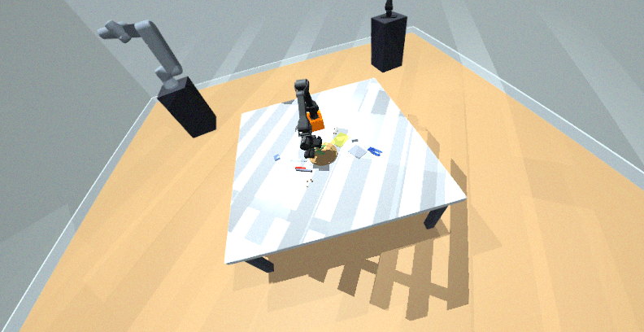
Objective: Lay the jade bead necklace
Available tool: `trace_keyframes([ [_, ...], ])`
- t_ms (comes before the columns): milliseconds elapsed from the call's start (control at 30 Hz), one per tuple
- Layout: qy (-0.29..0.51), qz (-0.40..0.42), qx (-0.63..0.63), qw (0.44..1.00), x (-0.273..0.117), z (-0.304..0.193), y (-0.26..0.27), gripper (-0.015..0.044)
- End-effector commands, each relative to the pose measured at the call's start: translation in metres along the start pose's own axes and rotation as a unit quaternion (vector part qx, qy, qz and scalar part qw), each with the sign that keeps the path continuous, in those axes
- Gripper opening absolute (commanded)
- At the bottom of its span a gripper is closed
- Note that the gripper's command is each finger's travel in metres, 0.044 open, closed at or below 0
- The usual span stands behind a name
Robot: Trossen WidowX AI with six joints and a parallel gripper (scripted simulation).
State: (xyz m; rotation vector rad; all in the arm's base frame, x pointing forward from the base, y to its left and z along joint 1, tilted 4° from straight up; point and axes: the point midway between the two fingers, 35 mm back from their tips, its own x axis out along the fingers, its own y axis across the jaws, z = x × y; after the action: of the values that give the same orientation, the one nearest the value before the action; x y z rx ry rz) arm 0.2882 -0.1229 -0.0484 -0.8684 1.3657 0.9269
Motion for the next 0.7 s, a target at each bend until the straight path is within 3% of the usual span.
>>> trace_keyframes([
  [0,0.002,0.006,-0.002,1.0,0.0072,-0.0008,0.0026,0.0],
  [300,0.002,0.006,-0.002,1.0,0.0072,-0.0008,0.0026,0.0],
  [667,0.0,0.001,0.0,1.0,0.0041,-0.0002,0.0001,0.0289],
])
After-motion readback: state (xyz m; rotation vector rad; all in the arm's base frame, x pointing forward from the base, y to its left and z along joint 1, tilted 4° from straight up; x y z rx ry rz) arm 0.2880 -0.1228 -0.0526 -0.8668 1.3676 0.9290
